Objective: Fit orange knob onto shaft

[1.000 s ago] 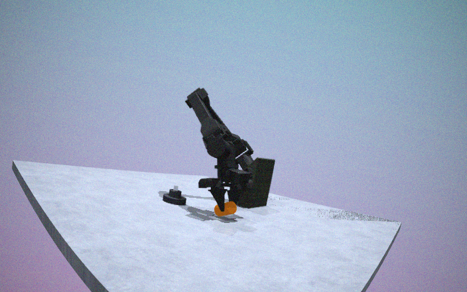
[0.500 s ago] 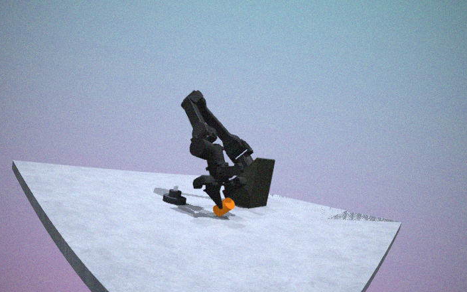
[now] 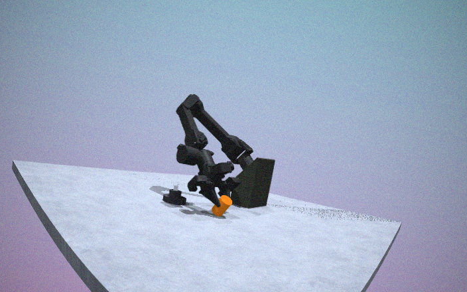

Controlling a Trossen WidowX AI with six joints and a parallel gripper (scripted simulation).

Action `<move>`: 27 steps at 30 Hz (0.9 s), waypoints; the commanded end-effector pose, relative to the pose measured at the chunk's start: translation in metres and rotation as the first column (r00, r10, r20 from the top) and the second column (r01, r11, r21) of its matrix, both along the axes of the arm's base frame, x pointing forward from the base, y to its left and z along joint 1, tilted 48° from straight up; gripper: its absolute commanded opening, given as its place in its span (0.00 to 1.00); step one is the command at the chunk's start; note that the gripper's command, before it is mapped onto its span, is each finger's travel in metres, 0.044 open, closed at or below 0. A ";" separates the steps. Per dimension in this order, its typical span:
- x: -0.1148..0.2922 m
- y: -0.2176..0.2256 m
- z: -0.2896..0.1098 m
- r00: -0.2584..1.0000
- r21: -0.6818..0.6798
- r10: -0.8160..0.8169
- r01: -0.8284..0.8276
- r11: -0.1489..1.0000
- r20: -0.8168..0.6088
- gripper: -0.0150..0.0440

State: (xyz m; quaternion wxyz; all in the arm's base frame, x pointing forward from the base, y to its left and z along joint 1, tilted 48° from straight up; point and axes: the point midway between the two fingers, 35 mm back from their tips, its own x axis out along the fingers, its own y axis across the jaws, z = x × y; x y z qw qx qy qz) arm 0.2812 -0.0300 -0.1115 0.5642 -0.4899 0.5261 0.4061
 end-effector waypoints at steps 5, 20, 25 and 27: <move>-0.003 -0.007 0.005 0.999 0.138 0.022 -0.026 0.990 0.029 0.56; -0.005 -0.014 0.009 0.998 0.244 0.032 -0.044 0.969 0.052 0.60; -0.005 -0.014 0.009 0.998 0.244 0.032 -0.044 0.969 0.052 0.69; -0.005 -0.014 0.009 0.998 0.244 0.032 -0.044 0.969 0.052 0.69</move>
